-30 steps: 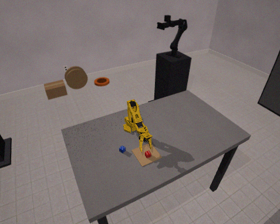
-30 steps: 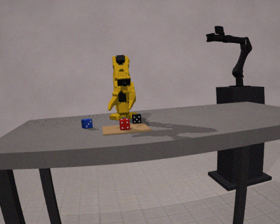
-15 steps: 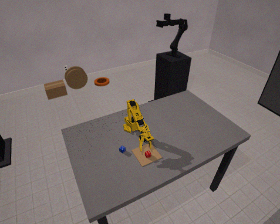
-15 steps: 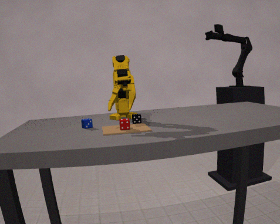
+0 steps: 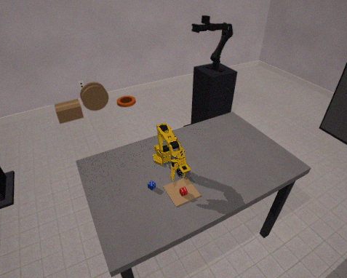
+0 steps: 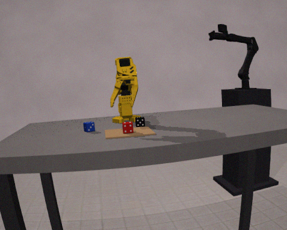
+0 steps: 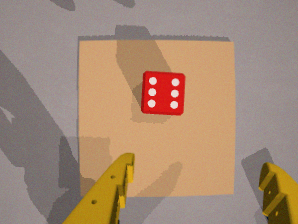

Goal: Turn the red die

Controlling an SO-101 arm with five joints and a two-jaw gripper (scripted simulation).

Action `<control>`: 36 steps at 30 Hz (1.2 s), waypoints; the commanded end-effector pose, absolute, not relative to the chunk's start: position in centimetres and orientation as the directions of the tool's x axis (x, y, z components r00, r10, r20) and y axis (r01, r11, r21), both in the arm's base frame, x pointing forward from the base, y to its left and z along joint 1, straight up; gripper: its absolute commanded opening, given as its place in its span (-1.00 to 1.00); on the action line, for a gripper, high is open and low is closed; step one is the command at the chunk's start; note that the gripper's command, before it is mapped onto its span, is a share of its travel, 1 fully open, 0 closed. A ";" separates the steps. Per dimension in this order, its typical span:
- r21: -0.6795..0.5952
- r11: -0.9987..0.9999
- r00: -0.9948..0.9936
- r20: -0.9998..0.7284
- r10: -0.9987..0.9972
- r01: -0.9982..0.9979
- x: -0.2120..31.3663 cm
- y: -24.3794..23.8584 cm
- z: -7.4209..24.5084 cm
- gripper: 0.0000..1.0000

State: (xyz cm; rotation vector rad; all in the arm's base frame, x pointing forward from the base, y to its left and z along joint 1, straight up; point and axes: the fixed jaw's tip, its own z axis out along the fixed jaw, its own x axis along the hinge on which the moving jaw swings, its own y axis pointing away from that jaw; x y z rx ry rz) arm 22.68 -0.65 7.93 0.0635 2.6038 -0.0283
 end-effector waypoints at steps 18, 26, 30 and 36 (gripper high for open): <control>-0.014 1.000 -0.930 -0.369 0.013 0.020 18.1 -0.2 12.9 -0.29; -0.013 1.000 -0.942 -0.335 0.011 0.017 17.3 -0.2 13.2 -0.29; -0.013 1.000 -0.943 -0.332 0.011 0.016 17.2 -0.2 13.2 -0.29; -0.013 1.000 -0.943 -0.332 0.011 0.016 17.2 -0.2 13.2 -0.29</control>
